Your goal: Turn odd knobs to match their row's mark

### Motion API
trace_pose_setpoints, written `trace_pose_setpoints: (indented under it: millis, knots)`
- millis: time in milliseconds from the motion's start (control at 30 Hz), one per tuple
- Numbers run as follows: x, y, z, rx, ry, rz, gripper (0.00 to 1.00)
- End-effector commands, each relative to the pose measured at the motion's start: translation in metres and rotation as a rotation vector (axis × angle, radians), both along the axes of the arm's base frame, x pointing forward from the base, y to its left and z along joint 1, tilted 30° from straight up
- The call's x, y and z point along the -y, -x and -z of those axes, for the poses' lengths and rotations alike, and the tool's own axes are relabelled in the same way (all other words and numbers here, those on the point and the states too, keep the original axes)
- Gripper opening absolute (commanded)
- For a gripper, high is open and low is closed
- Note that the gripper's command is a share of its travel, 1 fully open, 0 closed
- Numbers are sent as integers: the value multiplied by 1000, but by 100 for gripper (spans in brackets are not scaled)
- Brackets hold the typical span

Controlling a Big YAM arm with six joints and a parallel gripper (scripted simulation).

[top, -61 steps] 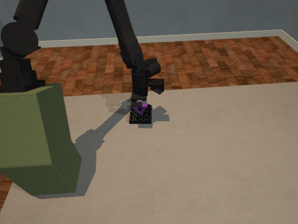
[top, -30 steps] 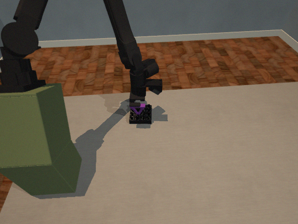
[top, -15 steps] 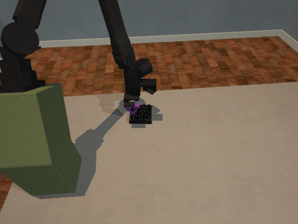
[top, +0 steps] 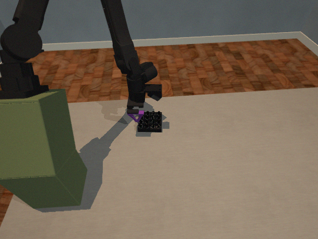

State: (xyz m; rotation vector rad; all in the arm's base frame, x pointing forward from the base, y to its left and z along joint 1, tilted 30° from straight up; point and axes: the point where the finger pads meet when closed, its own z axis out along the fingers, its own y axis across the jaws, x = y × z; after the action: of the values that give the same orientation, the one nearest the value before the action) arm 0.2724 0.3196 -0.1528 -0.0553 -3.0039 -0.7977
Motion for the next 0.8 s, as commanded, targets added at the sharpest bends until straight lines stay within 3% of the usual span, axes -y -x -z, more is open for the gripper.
trace_pose_setpoints:
  millis: [0, 767]
  knots:
    - [-1, -10, -12, 25, -21, 31, 100]
    - [-3, -8, -12, 23, -21, 24, 100]
